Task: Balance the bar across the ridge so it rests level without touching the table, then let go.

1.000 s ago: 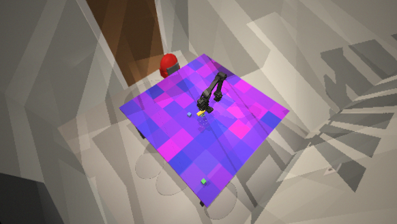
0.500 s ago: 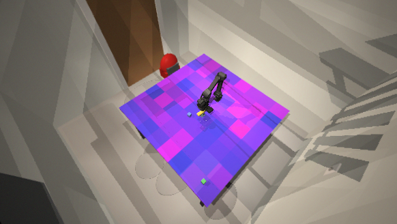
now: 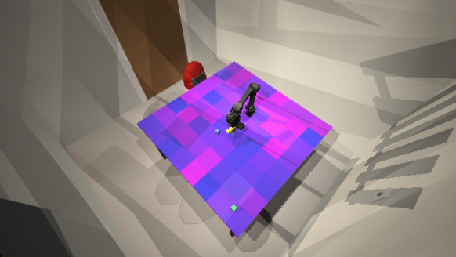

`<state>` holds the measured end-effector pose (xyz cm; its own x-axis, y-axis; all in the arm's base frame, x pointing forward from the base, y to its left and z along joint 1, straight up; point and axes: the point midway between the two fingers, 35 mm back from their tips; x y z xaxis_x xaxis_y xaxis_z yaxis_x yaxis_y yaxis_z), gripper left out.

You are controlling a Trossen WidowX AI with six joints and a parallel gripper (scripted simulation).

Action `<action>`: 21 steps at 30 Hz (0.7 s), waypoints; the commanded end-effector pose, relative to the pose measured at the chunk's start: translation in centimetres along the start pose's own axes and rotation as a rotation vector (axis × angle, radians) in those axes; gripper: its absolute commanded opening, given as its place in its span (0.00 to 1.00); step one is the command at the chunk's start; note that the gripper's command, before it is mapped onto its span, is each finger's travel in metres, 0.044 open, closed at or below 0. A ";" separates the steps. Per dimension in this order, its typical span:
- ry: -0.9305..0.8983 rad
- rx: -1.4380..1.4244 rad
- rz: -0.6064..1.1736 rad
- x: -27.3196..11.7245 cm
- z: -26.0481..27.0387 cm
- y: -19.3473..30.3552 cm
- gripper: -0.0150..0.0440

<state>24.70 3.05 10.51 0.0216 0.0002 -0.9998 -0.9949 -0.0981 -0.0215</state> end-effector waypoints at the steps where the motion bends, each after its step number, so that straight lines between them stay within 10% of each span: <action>1: -0.002 0.006 0.001 0.1 0.0 0.0 0.25; 21: -0.002 0.006 0.001 0.3 0.0 0.0 0.25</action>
<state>24.75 3.06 10.41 0.0242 0.0012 -0.9997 -0.9949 -0.0981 -0.0242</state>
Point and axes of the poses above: the point midway between the two fingers, 35 mm back from their tips, its own x axis out along the fingers, its own z axis across the jaws, y = z × x, and after that the axes turned 10 degrees about -x, right-handed
